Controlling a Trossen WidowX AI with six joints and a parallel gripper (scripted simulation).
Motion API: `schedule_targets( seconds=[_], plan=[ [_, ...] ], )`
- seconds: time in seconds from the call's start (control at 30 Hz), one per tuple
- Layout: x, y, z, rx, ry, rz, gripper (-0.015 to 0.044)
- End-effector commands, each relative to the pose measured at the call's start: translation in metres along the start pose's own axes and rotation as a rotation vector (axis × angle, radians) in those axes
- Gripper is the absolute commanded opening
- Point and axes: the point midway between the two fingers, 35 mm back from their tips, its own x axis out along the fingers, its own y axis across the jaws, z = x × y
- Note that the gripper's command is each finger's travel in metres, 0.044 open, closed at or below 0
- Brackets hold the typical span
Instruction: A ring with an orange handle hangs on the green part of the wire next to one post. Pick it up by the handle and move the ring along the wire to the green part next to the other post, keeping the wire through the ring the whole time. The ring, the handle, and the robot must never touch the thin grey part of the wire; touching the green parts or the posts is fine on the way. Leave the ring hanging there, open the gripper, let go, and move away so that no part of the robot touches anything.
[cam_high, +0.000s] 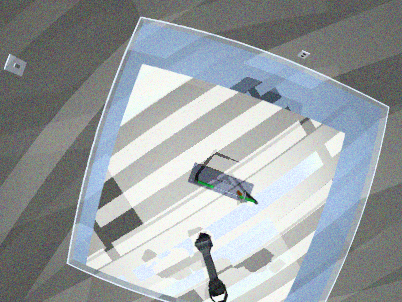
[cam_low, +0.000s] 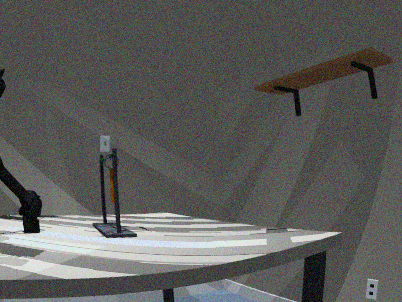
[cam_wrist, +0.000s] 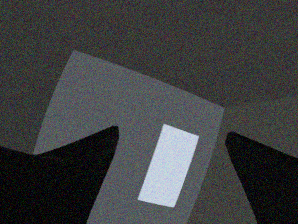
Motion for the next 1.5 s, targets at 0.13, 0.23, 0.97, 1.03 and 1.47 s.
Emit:
schedule_targets(
  seconds=[0.13, 0.23, 0.97, 1.03, 1.47],
  plan=[
    [-0.012, 0.047, -0.007, -0.003, 0.044, 0.14, 0.0269],
    [-0.027, 0.085, -0.016, -0.006, 0.092, 0.255, 0.019],
    [-0.256, 0.234, -0.132, -0.019, 0.725, 0.871, 0.016],
    [-0.283, 0.234, -0.142, -0.019, 0.803, 0.9, 0.016],
    [-0.466, 0.192, -0.178, -0.007, 1.361, 0.942, 0.016]
  ],
)
